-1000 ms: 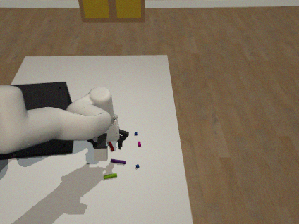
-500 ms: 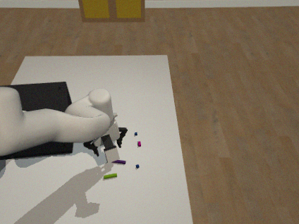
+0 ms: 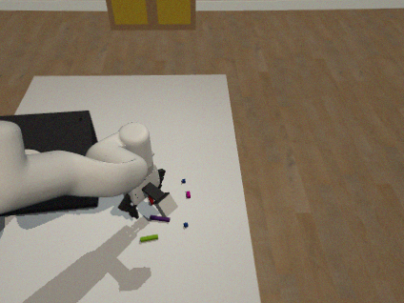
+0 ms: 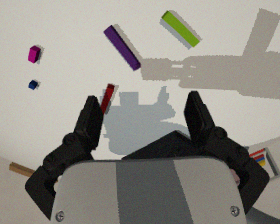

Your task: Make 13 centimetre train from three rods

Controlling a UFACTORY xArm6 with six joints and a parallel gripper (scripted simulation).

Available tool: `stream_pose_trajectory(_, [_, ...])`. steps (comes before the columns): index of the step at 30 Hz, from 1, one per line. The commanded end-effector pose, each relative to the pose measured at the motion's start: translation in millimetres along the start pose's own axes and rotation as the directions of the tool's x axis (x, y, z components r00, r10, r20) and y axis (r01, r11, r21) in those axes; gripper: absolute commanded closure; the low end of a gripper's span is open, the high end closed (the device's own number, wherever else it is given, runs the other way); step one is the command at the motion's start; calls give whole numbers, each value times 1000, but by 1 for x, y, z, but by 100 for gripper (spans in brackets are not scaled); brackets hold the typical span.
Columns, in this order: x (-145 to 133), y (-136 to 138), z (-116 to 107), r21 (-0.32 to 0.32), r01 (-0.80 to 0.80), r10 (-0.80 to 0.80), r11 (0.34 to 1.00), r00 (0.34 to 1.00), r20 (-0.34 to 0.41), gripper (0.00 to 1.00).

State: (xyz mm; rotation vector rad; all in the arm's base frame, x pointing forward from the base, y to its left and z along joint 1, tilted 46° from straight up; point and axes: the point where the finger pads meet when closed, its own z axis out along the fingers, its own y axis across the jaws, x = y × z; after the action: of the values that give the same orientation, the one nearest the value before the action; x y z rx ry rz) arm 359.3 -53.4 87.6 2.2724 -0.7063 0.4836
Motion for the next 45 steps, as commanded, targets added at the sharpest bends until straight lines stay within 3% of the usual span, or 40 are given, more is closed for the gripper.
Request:
stream_pose_trajectory(1, [3,2,-1,6,165,-165,986,986,10,0])
stream_pose_trajectory(4, [4,3,-1,6,197,-197,980,980,10,0])
stream_pose_trajectory(9, [7,7,-1,8,378,-378,926,926,8,0])
stream_pose_trajectory(19, [11,13,-1,9,629,-629,777,777,6,0])
stream_pose_trajectory(45, [12,13,-1,10,647,-647,762,762,5,0])
